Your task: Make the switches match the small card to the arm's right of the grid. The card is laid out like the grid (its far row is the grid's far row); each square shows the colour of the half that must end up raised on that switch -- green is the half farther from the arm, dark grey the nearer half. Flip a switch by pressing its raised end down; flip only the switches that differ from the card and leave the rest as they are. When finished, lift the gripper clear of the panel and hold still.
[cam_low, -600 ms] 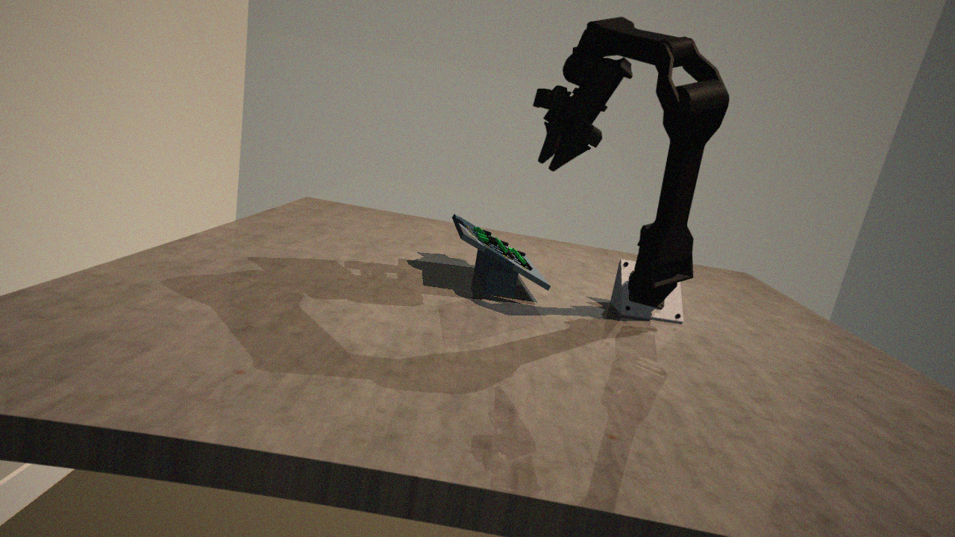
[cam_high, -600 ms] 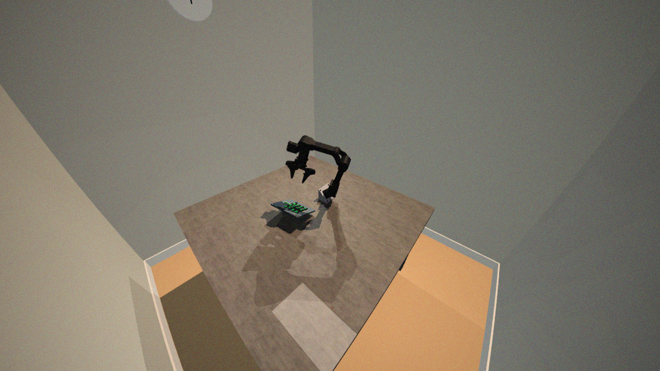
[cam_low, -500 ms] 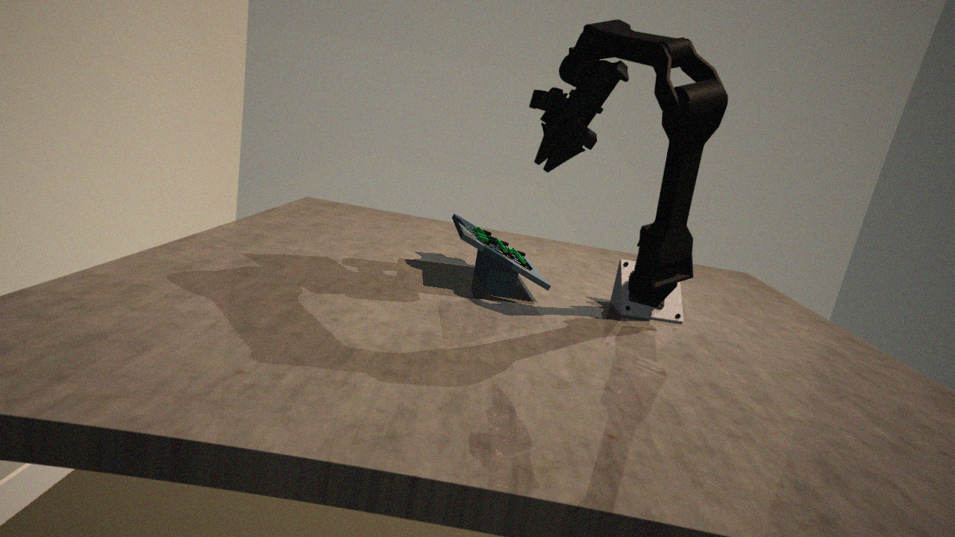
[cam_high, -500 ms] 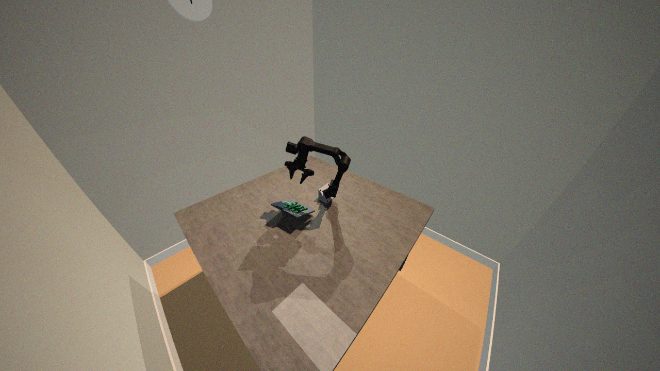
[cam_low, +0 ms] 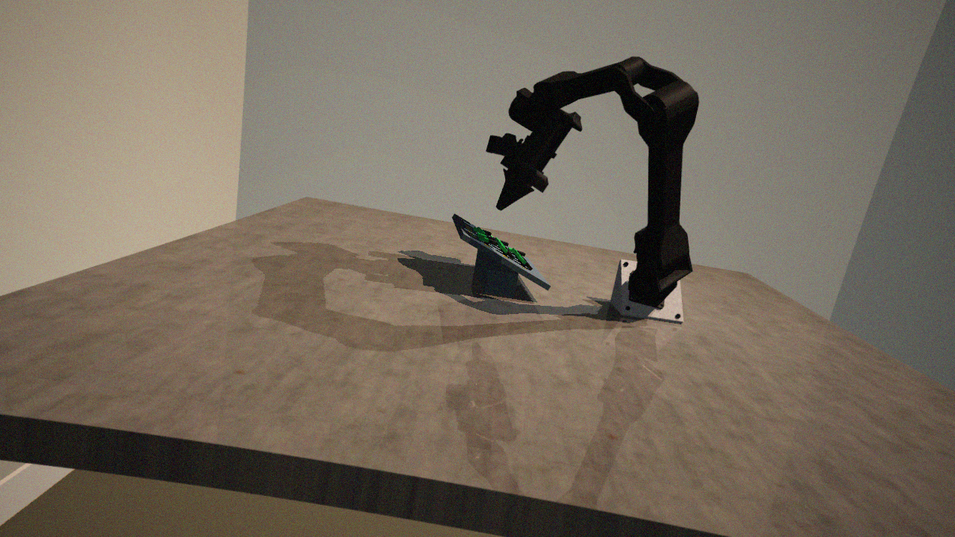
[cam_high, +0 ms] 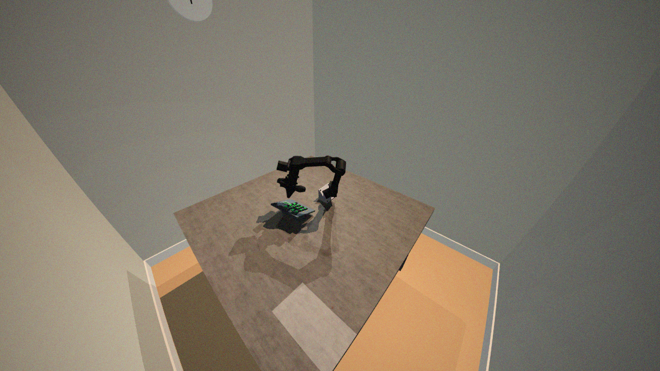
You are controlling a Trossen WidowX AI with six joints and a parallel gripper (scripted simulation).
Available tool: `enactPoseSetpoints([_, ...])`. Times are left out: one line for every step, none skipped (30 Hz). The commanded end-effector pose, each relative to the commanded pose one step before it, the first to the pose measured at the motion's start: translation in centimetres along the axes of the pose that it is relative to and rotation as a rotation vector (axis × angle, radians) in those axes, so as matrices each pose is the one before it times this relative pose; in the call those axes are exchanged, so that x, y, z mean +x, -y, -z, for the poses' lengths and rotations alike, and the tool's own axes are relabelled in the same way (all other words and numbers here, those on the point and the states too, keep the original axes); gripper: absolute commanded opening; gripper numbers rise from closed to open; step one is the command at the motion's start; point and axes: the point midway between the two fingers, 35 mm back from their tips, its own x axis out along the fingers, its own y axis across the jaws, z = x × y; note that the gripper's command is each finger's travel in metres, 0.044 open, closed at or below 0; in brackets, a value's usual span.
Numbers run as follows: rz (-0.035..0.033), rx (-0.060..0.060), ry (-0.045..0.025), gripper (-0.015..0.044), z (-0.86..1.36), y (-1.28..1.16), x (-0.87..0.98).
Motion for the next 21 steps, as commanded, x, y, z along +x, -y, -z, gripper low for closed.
enactPoseSetpoints([-0.01788,0.0103,-0.00298,0.0000,0.484,-0.410,2.024])
enactPoseSetpoints([0.00000,0.0000,0.00000,0.0000,0.000,0.000,0.000])
enactPoseSetpoints([0.00000,0.0000,0.00000,0.0000,0.000,0.000,0.000])
enactPoseSetpoints([-0.00005,0.0000,0.00003,0.0000,0.003,-0.001,0.125])
enactPoseSetpoints([-0.00021,-0.0001,0.00011,0.0000,0.010,-0.007,0.372])
enactPoseSetpoints([-0.00031,-0.0001,0.00013,0.0000,0.013,-0.012,0.371])
enactPoseSetpoints([-0.00013,0.0000,0.00005,0.0000,0.005,-0.005,0.123])
enactPoseSetpoints([0.00001,0.0000,0.00000,0.0000,0.000,0.001,0.026])
enactPoseSetpoints([0.00002,0.0000,0.00001,0.0000,0.000,0.001,0.053])
enactPoseSetpoints([0.00002,0.0000,0.00001,0.0000,0.000,0.002,0.073])
enactPoseSetpoints([0.00003,0.0000,0.00002,0.0000,0.000,0.002,0.095])
enactPoseSetpoints([0.00002,0.0000,0.00002,0.0000,0.000,0.002,0.119])
enactPoseSetpoints([0.00001,0.0000,0.00003,0.0000,0.001,0.001,0.145])
enactPoseSetpoints([0.00000,0.0000,0.00004,0.0000,0.001,0.001,0.161])
enactPoseSetpoints([-0.00002,0.0000,0.00005,0.0000,0.002,0.000,0.166])
enactPoseSetpoints([-0.00005,0.0000,0.00005,0.0000,0.003,-0.001,0.166])
enactPoseSetpoints([-0.00007,0.0000,0.00006,0.0000,0.003,-0.002,0.166])
enactPoseSetpoints([-0.00007,0.0000,0.00005,0.0000,0.003,-0.003,0.136])
enactPoseSetpoints([-0.00005,0.0000,0.00003,0.0000,0.002,-0.002,0.082])
enactPoseSetpoints([-0.00002,0.0000,0.00001,0.0000,0.001,-0.001,0.027])
enactPoseSetpoints([0.00000,0.0000,0.00000,0.0000,0.000,0.000,0.000])
